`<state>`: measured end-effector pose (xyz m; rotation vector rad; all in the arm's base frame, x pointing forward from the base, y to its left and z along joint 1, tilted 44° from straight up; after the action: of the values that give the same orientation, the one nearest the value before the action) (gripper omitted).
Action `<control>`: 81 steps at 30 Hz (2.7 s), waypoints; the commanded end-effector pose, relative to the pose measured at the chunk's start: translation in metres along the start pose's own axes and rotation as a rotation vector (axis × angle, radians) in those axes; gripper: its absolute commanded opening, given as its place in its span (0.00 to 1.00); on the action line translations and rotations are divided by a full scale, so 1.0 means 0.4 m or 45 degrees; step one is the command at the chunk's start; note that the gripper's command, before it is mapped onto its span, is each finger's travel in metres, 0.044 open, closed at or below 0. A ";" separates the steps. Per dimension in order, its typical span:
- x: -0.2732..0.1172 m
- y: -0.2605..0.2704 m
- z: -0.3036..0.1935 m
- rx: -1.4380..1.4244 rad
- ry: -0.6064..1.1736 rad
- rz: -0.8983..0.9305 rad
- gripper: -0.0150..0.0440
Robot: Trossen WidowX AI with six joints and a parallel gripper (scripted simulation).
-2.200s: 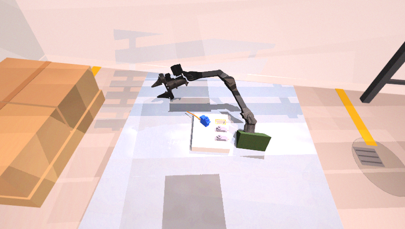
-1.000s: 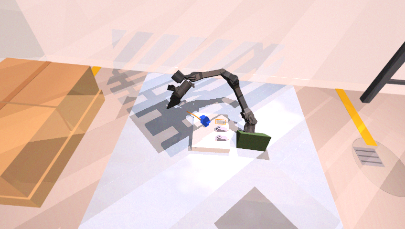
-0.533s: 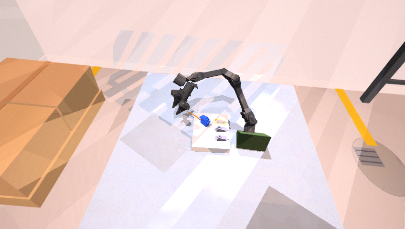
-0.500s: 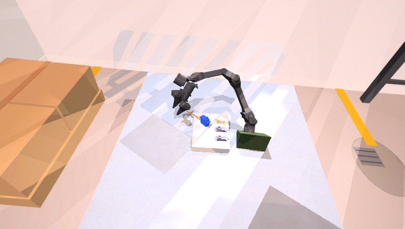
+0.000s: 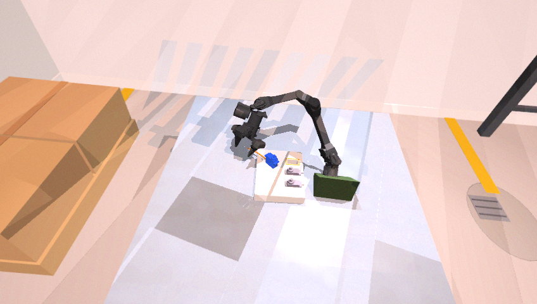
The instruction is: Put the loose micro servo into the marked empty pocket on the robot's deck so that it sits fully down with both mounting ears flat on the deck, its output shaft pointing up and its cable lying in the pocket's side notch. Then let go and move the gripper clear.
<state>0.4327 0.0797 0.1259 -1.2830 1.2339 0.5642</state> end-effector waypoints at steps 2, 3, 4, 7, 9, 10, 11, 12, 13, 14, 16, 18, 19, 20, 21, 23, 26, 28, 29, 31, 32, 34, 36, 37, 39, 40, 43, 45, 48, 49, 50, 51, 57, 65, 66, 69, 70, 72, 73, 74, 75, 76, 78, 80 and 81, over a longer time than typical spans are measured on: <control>-0.009 0.026 -0.013 -0.172 0.056 0.024 1.00; -0.010 0.032 -0.016 -0.211 0.069 0.033 1.00; -0.011 0.037 -0.019 -0.251 0.081 0.042 1.00; -0.014 0.055 -0.029 -0.369 0.117 0.069 1.00; -0.016 0.066 -0.036 -0.449 0.141 0.089 1.00; -0.017 0.072 -0.039 -0.489 0.152 0.099 1.00; -0.018 0.078 -0.042 -0.528 0.163 0.109 1.00; -0.019 0.083 -0.046 -0.568 0.174 0.120 1.00; -0.021 0.089 -0.049 -0.608 0.185 0.131 1.00; -0.022 0.094 -0.053 -0.648 0.196 0.142 1.00; -0.025 0.105 -0.060 -0.729 0.217 0.165 1.00; -0.028 0.116 -0.067 -0.809 0.237 0.188 1.00; -0.030 0.121 -0.070 -0.849 0.246 0.201 1.00; -0.032 0.126 -0.074 -0.890 0.256 0.213 1.00; -0.034 0.131 -0.078 -0.930 0.265 0.226 1.00; -0.037 0.141 -0.085 -1.011 0.284 0.252 1.00; -0.043 0.156 -0.096 -1.132 0.309 0.292 1.00; -0.048 0.165 -0.103 -1.213 0.326 0.321 1.00; -0.050 0.170 -0.107 -1.254 0.333 0.335 1.00; -0.054 0.179 -0.114 -1.335 0.348 0.365 1.00; -0.057 0.183 -0.118 -1.376 0.356 0.380 1.00; -0.062 0.192 -0.126 -1.457 0.369 0.411 1.00; -0.067 0.200 -0.133 -1.538 0.382 0.443 1.00; -0.069 0.204 -0.137 -1.579 0.389 0.460 1.00; -0.075 0.212 -0.144 -1.660 0.400 0.493 1.00; -0.077 0.216 -0.148 -1.700 0.406 0.510 1.00; -0.086 0.228 -0.159 -1.822 0.421 0.563 1.00; -0.091 0.234 -0.166 -1.889 0.429 0.593 1.00; -0.093 0.237 -0.169 -1.923 0.433 0.608 1.00; -0.093 0.237 -0.169 -1.923 0.433 0.608 1.00; -0.093 0.237 -0.169 -1.923 0.433 0.608 1.00; -0.091 0.237 -0.170 -1.923 0.433 0.608 1.00; -0.047 0.241 -0.196 -1.923 0.434 0.608 1.00; -0.027 0.242 -0.207 -1.923 0.434 0.608 1.00; -0.024 0.243 -0.209 -1.923 0.434 0.608 1.00; -0.013 0.244 -0.215 -1.923 0.434 0.608 1.00; -0.010 0.244 -0.217 -1.923 0.434 0.608 1.00; -0.003 0.245 -0.221 -1.923 0.435 0.608 1.00; 0.000 0.245 -0.223 -1.923 0.435 0.608 1.00; 0.003 0.245 -0.225 -1.923 0.435 0.608 1.00; 0.005 0.246 -0.226 -1.922 0.435 0.608 1.00; 0.005 0.246 -0.226 -1.922 0.435 0.608 1.00; 0.005 0.246 -0.226 -1.922 0.435 0.608 0.91; 0.005 0.246 -0.226 -1.922 0.435 0.608 0.82; 0.005 0.246 -0.226 -1.922 0.435 0.608 0.78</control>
<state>0.3139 0.0234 0.1001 -2.3541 1.3768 1.9056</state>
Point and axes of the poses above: the point midway between the two fingers, 35 mm back from their tips, its own x axis out along the fingers, its own y axis across the jaws, z = x × y, the point moved 2 cm from there along -x, back along the fingers, and after that the axes turned 13 degrees about -x, right-handed, at the moved point
